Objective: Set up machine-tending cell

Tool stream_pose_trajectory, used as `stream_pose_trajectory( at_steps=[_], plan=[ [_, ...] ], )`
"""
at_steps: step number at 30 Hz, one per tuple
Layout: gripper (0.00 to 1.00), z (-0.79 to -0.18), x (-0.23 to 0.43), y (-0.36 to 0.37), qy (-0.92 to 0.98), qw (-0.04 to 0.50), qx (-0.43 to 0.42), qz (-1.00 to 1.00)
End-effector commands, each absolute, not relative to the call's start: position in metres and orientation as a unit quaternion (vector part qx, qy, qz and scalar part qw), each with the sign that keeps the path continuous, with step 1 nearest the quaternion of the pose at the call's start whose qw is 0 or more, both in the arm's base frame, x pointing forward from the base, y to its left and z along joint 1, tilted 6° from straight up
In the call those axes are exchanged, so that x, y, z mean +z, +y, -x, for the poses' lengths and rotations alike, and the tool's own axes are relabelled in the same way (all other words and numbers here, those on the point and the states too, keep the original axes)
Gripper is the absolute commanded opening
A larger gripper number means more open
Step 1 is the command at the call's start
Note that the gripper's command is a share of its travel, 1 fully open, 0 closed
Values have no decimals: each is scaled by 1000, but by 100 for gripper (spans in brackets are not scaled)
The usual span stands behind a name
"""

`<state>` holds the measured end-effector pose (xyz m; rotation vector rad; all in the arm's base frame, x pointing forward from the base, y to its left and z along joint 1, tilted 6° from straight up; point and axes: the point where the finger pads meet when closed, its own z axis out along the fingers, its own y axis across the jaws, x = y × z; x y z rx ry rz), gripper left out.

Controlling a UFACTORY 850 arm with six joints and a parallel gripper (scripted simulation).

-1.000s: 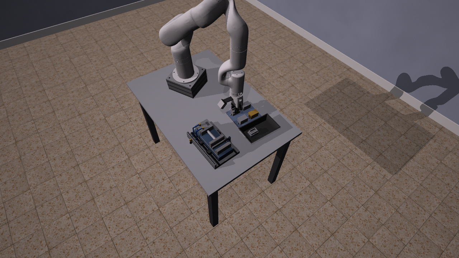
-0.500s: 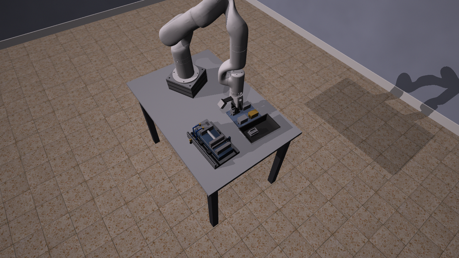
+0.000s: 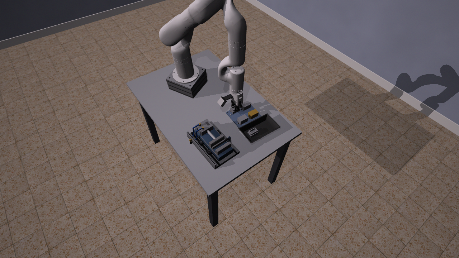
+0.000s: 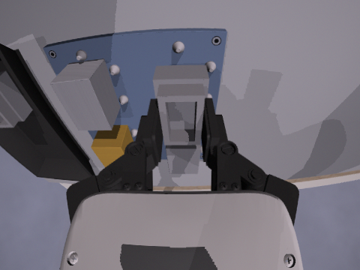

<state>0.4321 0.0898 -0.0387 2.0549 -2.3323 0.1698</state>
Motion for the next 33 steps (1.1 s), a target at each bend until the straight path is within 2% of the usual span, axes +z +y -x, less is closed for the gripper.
stream_pose_trajectory(
  at_steps=[1, 33],
  plan=[
    [0, -433, -29, 91, -749, 18, 54, -660],
    [0, -429, 53, 100, -749, 18, 54, -660]
  ],
)
